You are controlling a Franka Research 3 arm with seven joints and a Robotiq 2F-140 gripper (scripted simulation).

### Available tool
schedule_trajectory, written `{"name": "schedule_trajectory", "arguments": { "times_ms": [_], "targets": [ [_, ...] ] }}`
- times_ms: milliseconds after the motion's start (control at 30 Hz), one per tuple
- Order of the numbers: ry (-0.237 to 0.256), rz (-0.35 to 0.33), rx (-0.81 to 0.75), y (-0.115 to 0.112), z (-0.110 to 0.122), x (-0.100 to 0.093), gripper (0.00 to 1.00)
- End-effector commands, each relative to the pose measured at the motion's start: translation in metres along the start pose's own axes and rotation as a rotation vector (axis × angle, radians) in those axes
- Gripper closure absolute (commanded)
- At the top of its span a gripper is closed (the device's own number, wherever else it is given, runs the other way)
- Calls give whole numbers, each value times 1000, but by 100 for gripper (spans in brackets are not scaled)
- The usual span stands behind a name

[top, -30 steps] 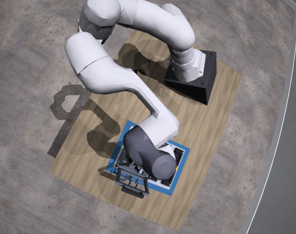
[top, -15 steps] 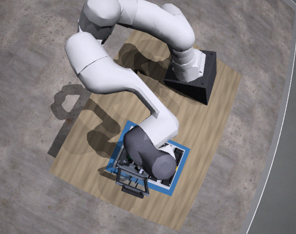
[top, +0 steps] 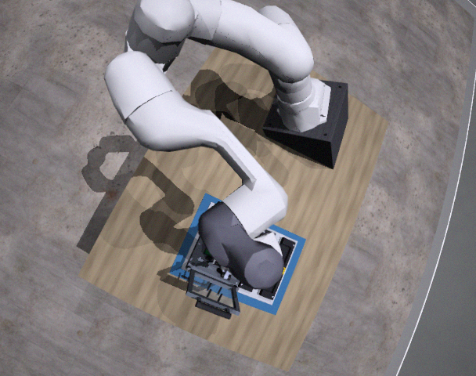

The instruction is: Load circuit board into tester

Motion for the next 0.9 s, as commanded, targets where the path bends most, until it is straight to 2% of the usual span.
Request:
{"name": "schedule_trajectory", "arguments": {
  "times_ms": [0,867],
  "targets": [
    [-1,2,3,1,0,1,54],
    [-1,2,3,2,0,2,54]
  ]
}}
Point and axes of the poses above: the point where the finger pads meet when closed, its own x axis out along the fingers, its own z axis across the jaws, y = z × x, the point moved 9 cm from there along -x, back along the fingers, and after that the axes turned 7 degrees about -x, right-handed, at the moved point
